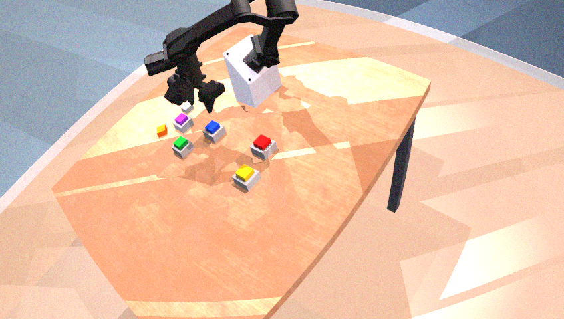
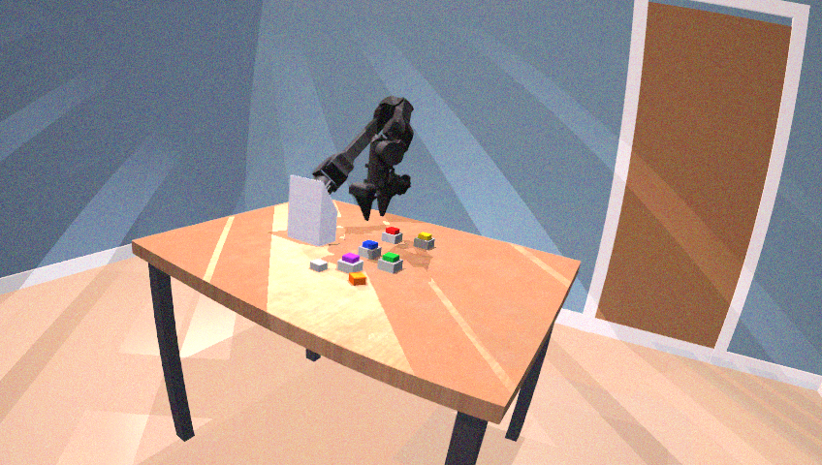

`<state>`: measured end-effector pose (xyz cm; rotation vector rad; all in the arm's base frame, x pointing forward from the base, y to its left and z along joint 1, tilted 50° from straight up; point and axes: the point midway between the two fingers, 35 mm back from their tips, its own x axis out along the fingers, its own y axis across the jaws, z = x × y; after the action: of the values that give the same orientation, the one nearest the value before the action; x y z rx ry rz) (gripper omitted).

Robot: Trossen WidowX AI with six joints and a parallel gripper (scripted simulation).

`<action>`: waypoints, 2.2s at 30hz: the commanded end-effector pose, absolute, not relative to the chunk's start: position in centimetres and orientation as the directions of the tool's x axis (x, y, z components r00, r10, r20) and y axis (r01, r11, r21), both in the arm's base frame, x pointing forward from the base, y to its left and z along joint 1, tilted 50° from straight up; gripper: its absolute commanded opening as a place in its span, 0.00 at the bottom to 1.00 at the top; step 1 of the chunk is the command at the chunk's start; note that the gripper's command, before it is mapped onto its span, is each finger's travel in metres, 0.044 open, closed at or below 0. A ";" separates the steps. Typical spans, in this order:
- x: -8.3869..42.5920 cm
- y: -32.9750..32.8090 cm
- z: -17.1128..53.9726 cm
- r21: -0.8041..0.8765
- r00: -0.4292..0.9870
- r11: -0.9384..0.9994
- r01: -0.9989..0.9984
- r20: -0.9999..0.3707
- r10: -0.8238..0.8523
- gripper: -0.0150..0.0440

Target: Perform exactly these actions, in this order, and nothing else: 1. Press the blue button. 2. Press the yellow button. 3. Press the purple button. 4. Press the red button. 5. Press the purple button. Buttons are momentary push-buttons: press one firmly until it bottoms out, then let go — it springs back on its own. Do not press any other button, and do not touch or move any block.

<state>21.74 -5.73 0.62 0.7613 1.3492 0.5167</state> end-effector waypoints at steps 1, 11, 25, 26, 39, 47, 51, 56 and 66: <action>21.7 -2.2 -1.8 0.760 0.144 0.642 0.101 -0.650 0.746 0.67; 21.7 -2.0 -1.9 0.760 0.143 0.642 0.101 -0.649 0.747 0.29; 21.9 -1.3 -2.5 0.760 0.144 0.642 0.101 -0.650 0.746 0.29; 21.9 -1.2 -2.6 0.760 0.144 0.642 0.101 -0.650 0.746 0.29; 22.1 0.4 -3.9 0.761 0.144 0.641 0.101 -0.648 0.748 0.29; 22.2 0.6 -4.0 0.761 0.144 0.640 0.100 -0.648 0.748 0.29; 22.2 0.6 -4.0 0.761 0.144 0.640 0.100 -0.648 0.748 0.29; 22.2 0.6 -4.0 0.761 0.144 0.640 0.100 -0.648 0.748 0.29; 21.7 -1.8 -2.0 0.760 0.144 0.642 0.100 -0.650 0.746 0.29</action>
<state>21.70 -0.23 -3.23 0.7948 1.3845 0.5496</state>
